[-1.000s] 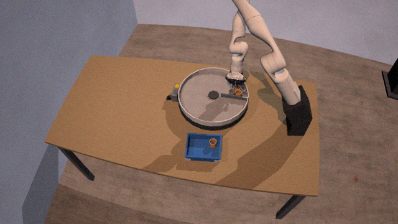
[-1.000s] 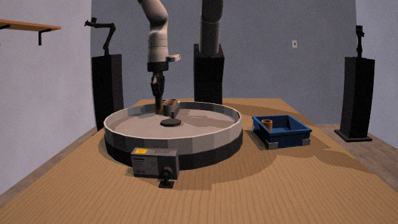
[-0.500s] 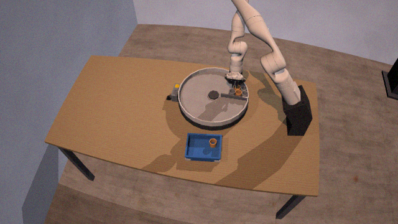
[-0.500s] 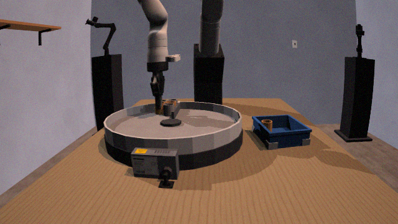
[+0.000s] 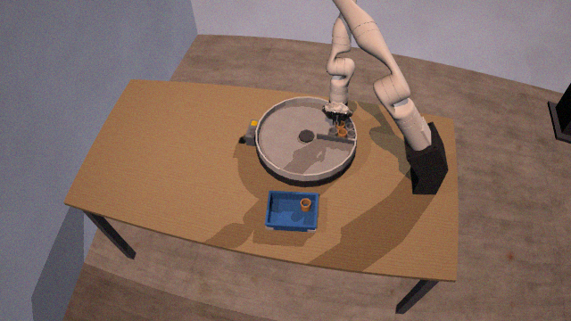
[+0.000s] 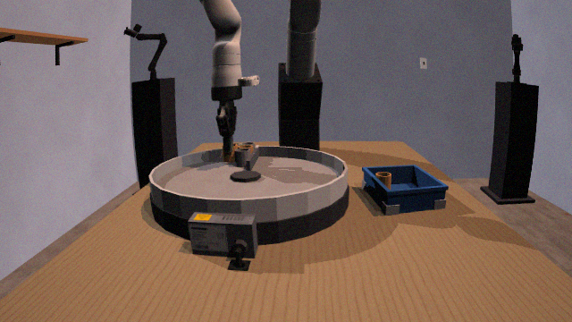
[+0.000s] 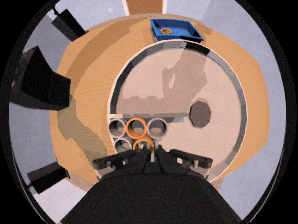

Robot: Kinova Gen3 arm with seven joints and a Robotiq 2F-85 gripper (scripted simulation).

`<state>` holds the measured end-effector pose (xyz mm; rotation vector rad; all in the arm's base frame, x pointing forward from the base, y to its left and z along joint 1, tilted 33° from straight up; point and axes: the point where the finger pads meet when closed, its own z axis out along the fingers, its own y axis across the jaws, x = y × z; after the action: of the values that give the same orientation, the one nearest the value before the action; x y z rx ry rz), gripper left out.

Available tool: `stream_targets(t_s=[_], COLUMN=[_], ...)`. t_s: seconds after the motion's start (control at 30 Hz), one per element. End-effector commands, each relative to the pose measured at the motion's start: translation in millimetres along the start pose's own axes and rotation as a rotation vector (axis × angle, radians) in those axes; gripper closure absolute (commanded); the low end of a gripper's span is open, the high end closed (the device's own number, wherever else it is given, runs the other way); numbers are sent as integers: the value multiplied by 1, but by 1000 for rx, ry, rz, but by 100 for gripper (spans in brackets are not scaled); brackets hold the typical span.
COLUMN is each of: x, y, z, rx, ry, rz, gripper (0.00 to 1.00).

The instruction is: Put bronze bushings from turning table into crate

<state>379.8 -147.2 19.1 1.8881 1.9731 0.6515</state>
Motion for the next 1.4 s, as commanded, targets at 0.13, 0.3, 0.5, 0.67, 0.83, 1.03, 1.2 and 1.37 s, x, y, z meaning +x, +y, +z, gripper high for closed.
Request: stream_targets(t_s=[0.13,0.3,0.5,0.67,0.83,1.03,1.2,1.37], x=[-1,-1,-1,-1,-1,-1,-1,-1], y=[0,0,0,0,0,0,0,0], z=[-2,-3,-9,-9,-9,-17,-17,-17], rx=[0,0,0,0,0,0,0,0], ry=[-3,-3,-3,-3,-3,-2,-2,-2], rz=[-1,-1,-1,-1,-1,-1,-1,-1], gripper=[100,100,100,100,100,100,100,100])
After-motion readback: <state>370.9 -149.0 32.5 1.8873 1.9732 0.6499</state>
